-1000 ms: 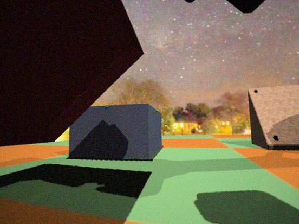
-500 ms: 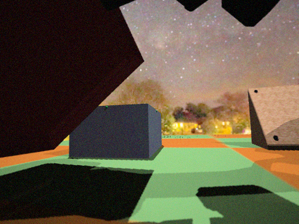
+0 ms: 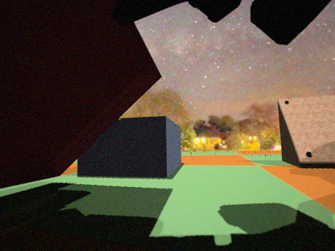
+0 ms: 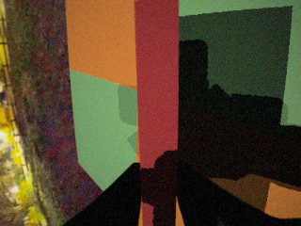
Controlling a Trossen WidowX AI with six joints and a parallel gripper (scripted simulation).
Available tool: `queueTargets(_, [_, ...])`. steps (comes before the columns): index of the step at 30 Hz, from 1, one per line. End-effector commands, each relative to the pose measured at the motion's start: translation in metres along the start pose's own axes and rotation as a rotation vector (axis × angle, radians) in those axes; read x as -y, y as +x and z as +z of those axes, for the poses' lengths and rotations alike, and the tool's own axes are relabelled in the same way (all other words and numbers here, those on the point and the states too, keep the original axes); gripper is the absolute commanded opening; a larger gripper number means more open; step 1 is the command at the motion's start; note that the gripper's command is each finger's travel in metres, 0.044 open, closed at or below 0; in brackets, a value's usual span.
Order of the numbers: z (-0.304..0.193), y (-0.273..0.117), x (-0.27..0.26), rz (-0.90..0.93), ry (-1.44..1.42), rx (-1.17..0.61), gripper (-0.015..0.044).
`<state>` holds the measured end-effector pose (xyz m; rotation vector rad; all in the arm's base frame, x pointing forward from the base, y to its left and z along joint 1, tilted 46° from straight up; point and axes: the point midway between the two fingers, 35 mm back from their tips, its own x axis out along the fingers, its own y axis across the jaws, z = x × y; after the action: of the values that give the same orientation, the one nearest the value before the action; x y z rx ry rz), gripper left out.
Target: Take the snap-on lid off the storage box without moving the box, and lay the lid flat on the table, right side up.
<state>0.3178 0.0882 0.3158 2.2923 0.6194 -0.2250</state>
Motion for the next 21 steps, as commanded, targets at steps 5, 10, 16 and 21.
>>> queueTargets(5, [0.000,0.004,0.003,0.010,0.003,0.003,0.0000])
queueTargets(10, [0.000,0.007,0.006,0.010,0.004,0.003,0.0000])
queueTargets(16, [0.000,0.010,0.009,0.010,0.004,0.003,0.0000])
queueTargets(21, [0.000,0.012,0.012,0.010,0.004,0.003,0.0000])
